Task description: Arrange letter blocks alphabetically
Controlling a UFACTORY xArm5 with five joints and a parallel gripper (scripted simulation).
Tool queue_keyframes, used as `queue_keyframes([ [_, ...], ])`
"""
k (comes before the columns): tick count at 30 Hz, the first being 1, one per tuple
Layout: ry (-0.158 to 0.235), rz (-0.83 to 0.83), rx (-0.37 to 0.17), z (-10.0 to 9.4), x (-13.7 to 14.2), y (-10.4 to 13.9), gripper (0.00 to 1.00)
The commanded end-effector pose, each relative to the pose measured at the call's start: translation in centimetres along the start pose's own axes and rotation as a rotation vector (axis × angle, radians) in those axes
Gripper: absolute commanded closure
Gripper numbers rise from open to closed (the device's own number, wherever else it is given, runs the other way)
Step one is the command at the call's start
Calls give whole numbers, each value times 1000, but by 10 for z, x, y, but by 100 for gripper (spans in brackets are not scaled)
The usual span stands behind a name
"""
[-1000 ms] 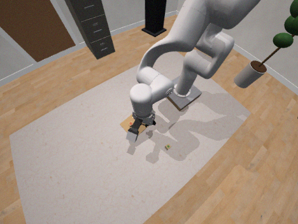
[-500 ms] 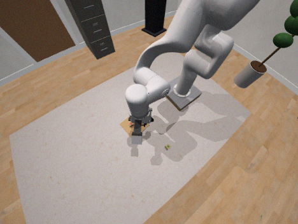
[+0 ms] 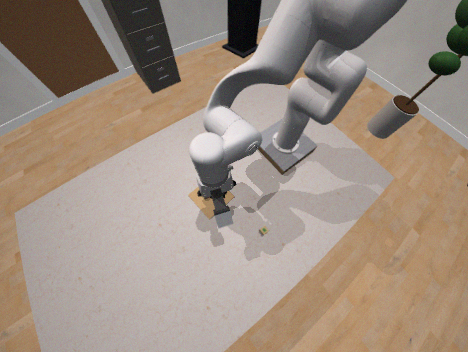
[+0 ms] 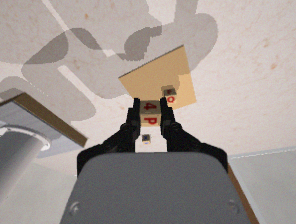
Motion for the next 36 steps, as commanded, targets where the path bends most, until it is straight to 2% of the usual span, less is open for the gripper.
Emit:
queue_keyframes([
  [1,2,-139,1,-1,6,0,79],
  [12,2,-314,0,-1,13,1,79],
  [36,3,-320,0,4,14,1,79],
])
Point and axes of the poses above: the point where the finger pads meet when closed, its own z axis out along the fingers, its own x axis across the jaws, y = z × x, the point moved 2 cm from there along -z, back along the fingers, and after that the axes turned 8 degrees about z, right-handed, at the moved point
